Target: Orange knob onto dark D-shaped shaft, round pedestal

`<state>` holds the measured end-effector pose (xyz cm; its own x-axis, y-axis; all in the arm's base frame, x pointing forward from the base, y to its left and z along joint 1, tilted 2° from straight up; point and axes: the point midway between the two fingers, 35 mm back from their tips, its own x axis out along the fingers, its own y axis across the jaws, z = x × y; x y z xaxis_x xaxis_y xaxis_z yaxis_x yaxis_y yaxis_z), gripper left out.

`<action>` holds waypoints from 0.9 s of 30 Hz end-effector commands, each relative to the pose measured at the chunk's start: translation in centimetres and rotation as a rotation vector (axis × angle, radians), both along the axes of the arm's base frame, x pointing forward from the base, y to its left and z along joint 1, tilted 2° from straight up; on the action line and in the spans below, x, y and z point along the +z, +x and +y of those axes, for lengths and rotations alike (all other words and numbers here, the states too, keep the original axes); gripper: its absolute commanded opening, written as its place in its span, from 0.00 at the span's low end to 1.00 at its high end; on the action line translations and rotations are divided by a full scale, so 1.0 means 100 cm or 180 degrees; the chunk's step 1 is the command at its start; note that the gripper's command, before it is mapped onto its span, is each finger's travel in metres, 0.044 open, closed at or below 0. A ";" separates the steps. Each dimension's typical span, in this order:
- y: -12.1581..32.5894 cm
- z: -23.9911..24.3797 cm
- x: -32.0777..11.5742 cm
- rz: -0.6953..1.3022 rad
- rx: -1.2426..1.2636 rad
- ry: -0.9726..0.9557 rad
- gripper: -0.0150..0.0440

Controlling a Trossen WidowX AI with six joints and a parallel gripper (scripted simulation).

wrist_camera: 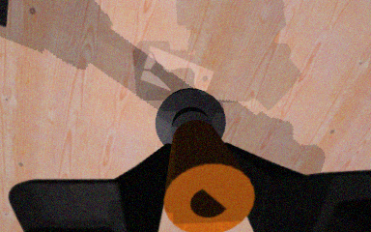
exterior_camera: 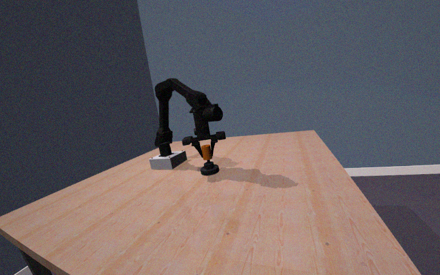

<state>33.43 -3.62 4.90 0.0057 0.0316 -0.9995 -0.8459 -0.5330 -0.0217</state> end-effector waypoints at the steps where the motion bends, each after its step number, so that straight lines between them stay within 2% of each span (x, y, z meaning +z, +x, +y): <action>1: 0.004 -0.001 -0.001 -0.0010 0.0098 -0.0013 0.25; 27: -0.002 0.000 0.000 -0.0009 0.0098 -0.0013 0.25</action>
<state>33.43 -3.61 4.53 0.0053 0.0318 -0.9995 -0.8315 -0.5551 -0.0221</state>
